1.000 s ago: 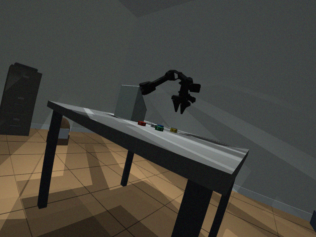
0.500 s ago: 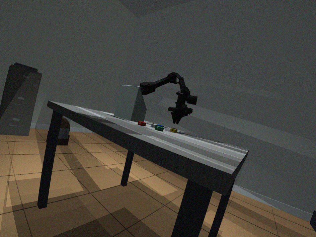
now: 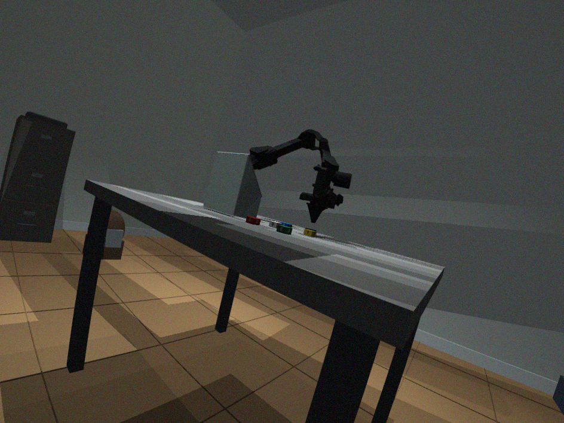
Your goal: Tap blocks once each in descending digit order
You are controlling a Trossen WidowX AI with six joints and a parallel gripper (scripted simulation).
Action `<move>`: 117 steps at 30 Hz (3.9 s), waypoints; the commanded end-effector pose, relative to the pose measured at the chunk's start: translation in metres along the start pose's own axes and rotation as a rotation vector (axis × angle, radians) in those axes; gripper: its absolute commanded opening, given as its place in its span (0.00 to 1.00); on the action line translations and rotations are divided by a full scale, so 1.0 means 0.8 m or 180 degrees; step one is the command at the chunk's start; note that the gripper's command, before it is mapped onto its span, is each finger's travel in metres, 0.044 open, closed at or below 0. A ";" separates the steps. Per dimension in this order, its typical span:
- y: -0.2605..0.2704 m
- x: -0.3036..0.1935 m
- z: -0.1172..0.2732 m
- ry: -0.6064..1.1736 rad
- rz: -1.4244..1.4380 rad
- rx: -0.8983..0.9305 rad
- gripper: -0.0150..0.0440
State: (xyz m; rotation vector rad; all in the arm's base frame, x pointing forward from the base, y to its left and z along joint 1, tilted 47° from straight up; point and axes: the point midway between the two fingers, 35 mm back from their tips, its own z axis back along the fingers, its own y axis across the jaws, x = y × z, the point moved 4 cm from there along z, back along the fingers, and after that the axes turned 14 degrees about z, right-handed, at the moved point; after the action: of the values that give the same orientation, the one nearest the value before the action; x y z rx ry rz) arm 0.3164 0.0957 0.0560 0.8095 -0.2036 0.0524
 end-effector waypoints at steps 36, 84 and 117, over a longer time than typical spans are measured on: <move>-0.003 0.001 0.030 0.0010 -0.0060 -0.0044 0.29; -0.320 -0.014 0.005 0.0004 -0.0004 -0.0053 0.29; -0.320 -0.014 0.005 0.0004 -0.0004 -0.0053 0.29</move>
State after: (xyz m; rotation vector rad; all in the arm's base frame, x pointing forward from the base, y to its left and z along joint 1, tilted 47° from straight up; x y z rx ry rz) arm 0.3363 -0.0757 -0.1335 0.7992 -0.1981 0.0432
